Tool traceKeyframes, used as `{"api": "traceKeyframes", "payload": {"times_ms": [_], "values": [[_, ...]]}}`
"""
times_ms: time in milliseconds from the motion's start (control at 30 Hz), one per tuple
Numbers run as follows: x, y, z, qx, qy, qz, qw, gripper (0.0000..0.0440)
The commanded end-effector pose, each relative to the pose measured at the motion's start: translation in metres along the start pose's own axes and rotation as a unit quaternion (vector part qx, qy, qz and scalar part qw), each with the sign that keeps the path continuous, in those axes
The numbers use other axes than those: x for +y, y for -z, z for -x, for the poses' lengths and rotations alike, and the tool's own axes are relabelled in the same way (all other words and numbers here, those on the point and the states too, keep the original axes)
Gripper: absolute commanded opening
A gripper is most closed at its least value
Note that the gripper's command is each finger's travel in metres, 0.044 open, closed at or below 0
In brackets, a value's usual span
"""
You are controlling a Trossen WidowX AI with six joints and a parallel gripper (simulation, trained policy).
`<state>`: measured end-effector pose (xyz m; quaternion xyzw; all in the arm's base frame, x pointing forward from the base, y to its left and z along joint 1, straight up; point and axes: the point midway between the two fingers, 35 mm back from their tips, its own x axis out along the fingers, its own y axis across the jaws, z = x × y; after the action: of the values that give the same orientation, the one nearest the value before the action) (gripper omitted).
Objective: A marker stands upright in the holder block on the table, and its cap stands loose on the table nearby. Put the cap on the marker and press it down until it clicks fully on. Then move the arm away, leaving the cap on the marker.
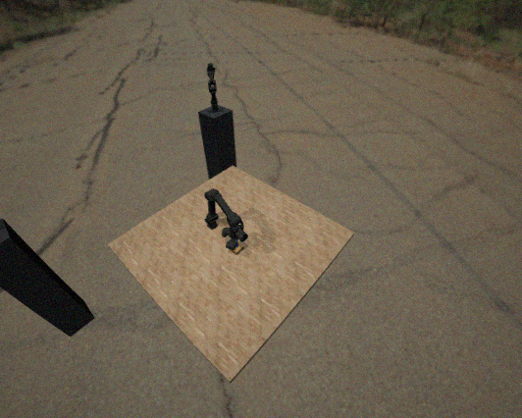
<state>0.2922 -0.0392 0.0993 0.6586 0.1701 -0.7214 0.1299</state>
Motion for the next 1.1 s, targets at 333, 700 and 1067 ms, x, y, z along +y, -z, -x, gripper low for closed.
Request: {"api": "traceKeyframes", "payload": {"times_ms": [333,700,1067], "values": [[0.0044,-0.0065,-0.0180,-0.028,0.001,0.001,1.000,0.0096],[0.0047,-0.0066,-0.0183,-0.028,0.000,0.003,1.000,0.0109],[0.0051,-0.0067,-0.0186,-0.028,0.000,0.004,1.000,0.0122]]}}
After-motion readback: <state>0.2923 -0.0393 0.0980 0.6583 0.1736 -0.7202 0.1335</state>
